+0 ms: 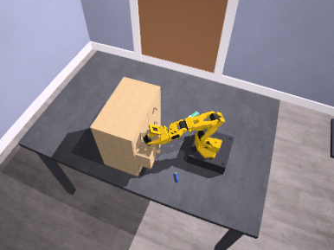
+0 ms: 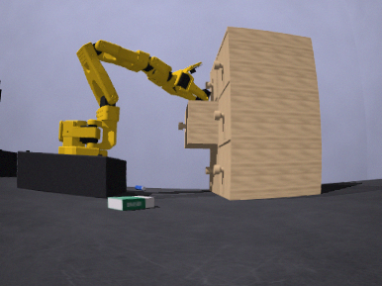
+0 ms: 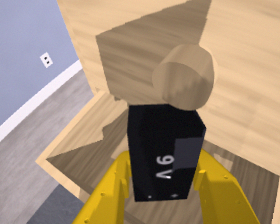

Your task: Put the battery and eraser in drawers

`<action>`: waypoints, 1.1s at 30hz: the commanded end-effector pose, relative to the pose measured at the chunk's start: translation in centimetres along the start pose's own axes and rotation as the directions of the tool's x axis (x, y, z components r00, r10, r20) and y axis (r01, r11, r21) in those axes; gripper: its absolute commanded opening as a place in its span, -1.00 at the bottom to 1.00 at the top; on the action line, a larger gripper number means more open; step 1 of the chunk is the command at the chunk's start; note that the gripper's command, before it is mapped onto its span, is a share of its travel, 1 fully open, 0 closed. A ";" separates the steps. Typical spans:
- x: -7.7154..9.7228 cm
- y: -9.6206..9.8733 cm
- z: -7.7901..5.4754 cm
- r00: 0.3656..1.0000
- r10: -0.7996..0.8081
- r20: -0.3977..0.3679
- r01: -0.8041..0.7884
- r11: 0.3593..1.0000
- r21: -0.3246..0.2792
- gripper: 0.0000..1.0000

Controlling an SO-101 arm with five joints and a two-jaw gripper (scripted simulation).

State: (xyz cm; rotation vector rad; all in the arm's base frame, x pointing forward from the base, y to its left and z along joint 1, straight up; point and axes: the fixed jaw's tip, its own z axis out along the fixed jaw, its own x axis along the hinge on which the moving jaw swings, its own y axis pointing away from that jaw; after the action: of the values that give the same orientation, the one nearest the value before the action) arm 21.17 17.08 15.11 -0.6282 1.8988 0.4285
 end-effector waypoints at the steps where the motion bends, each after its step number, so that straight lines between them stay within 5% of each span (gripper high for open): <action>1: 0.2 -0.3 0.2 0.999 -0.003 0.037 0.003 1.000 0.008 -1.00; 33: 1.5 -0.2 0.5 0.999 -0.004 0.052 0.003 1.000 0.007 -1.00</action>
State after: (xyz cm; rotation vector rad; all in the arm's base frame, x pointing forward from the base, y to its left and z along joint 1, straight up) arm 21.08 17.01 13.63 -0.6135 1.8543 0.4402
